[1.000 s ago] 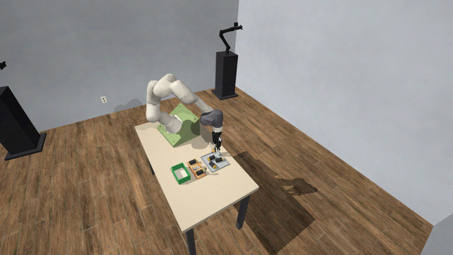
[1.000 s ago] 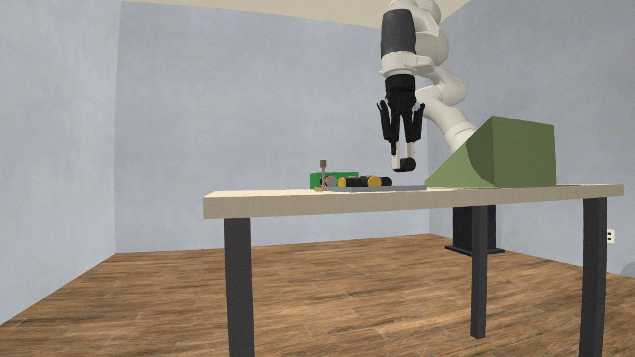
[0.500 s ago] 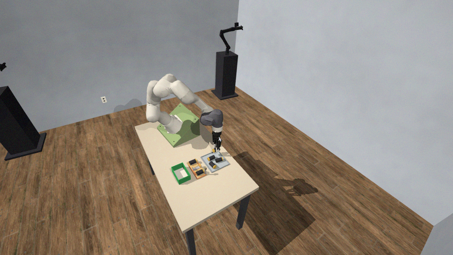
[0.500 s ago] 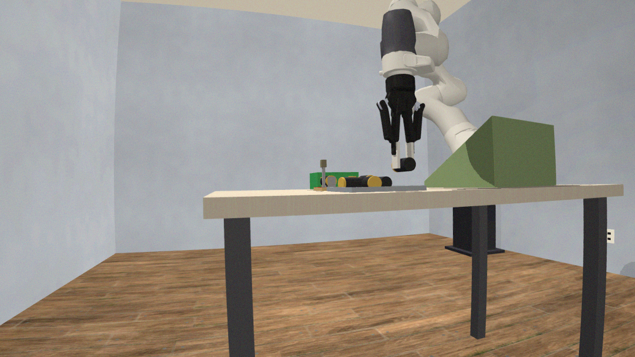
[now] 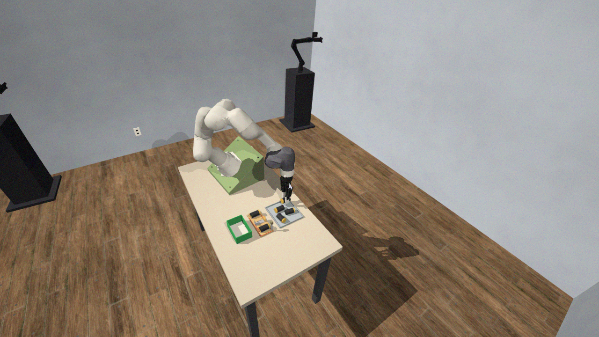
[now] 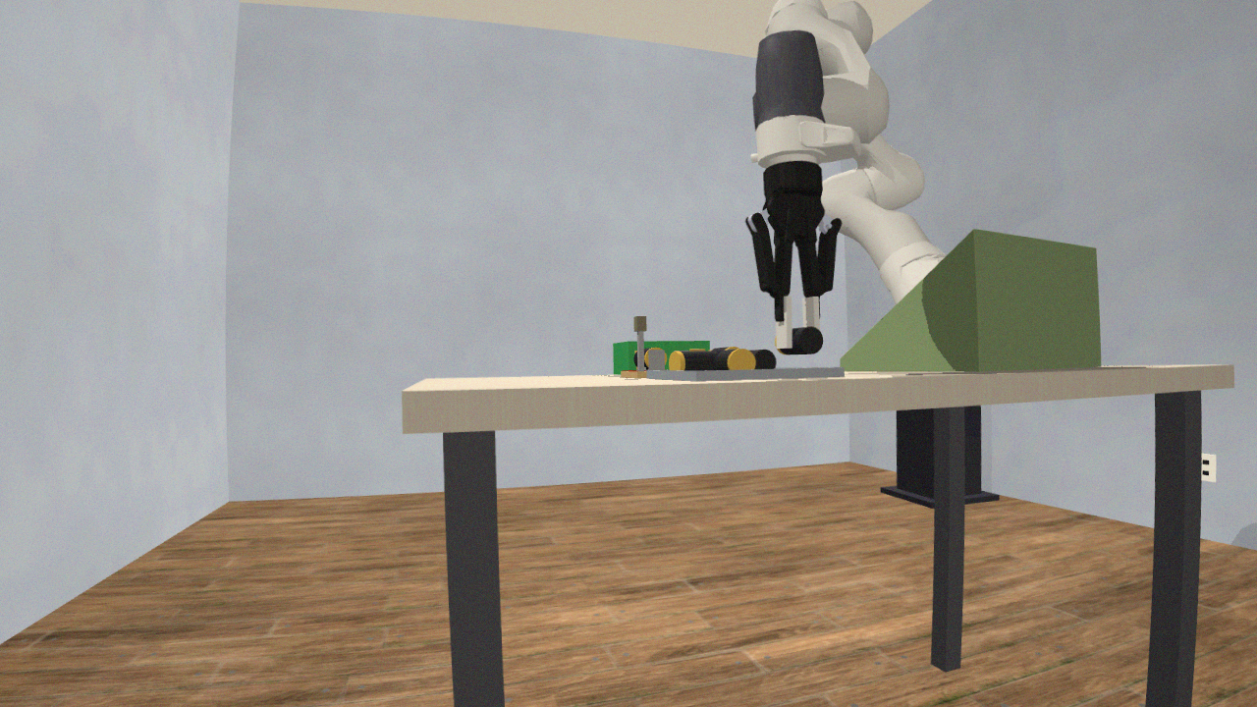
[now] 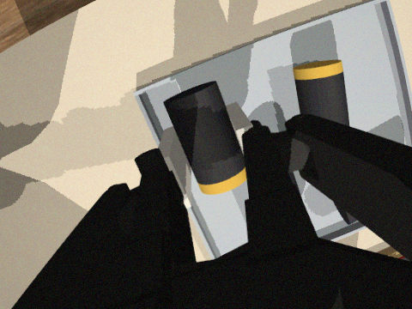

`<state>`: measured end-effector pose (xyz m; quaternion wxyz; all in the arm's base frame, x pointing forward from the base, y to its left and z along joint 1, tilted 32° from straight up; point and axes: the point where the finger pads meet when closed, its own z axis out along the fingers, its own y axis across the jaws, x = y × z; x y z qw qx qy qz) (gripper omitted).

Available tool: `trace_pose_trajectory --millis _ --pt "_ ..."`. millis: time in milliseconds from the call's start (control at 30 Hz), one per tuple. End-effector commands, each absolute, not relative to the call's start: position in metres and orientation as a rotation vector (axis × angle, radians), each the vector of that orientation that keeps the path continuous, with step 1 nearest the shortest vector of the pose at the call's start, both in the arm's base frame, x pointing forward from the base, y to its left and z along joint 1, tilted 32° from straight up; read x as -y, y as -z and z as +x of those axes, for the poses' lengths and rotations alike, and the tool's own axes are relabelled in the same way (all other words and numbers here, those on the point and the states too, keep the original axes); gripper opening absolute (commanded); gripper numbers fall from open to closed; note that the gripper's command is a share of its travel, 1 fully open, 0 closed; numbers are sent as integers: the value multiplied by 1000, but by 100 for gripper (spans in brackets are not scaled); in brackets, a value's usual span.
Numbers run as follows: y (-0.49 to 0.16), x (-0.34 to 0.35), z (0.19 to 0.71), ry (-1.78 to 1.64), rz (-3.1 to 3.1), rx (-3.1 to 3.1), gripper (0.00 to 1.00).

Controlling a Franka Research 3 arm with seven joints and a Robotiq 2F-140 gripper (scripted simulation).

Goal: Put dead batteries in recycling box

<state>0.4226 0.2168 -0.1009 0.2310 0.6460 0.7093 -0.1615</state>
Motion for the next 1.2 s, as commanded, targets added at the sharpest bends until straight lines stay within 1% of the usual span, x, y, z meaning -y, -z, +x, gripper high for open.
trace_pose_trajectory --millis 0,567,600,1167 --pt "115 -211 425 433 1771 -1963 16" --pt "124 -206 427 433 1771 -1963 16" --pt "124 -206 427 433 1771 -1963 29" --pt "124 -206 427 433 1771 -1963 29"
